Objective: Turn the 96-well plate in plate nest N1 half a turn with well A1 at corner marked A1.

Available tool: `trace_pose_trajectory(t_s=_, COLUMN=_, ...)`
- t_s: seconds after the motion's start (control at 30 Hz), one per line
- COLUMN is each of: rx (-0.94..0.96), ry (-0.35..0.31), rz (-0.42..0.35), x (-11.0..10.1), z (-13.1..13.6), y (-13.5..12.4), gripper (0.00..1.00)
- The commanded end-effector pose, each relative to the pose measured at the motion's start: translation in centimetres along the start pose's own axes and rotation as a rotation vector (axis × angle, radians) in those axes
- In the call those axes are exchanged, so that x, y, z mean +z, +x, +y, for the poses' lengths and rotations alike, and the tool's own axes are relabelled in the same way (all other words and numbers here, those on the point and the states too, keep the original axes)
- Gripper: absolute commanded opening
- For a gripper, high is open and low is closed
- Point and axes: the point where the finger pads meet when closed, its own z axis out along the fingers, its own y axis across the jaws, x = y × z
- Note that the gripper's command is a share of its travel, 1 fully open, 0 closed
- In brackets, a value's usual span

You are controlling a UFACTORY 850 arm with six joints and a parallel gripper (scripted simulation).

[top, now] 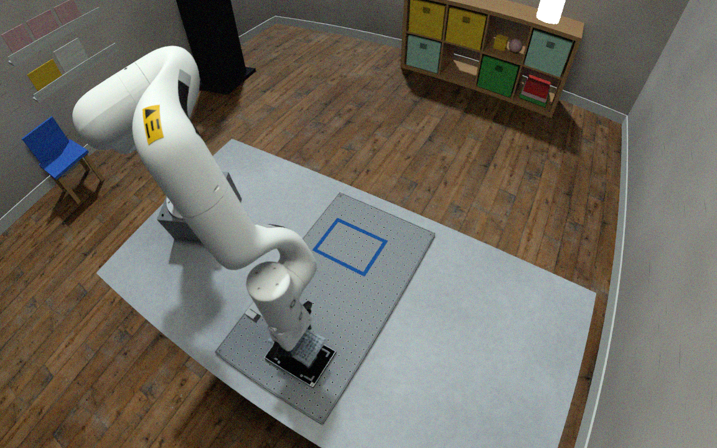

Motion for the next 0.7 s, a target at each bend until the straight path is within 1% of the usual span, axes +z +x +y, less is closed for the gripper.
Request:
trace_pose_trajectory(t_s=0.0, rx=0.003, ry=0.002, rz=0.001, x=0.0, z=1.5, y=0.3, gripper=0.0)
trace_pose_trajectory(t_s=0.07, rx=0.003, ry=0.002, rz=0.001, x=0.0, z=1.5, y=0.3, gripper=0.0)
trace_pose_trajectory(t_s=0.57, rx=0.003, ry=0.002, rz=0.001, x=0.1, z=6.5, y=1.2, gripper=0.0)
trace_pose_trajectory(t_s=0.67, rx=0.003, ry=0.002, rz=0.001, x=0.2, z=6.8, y=1.2, gripper=0.0)
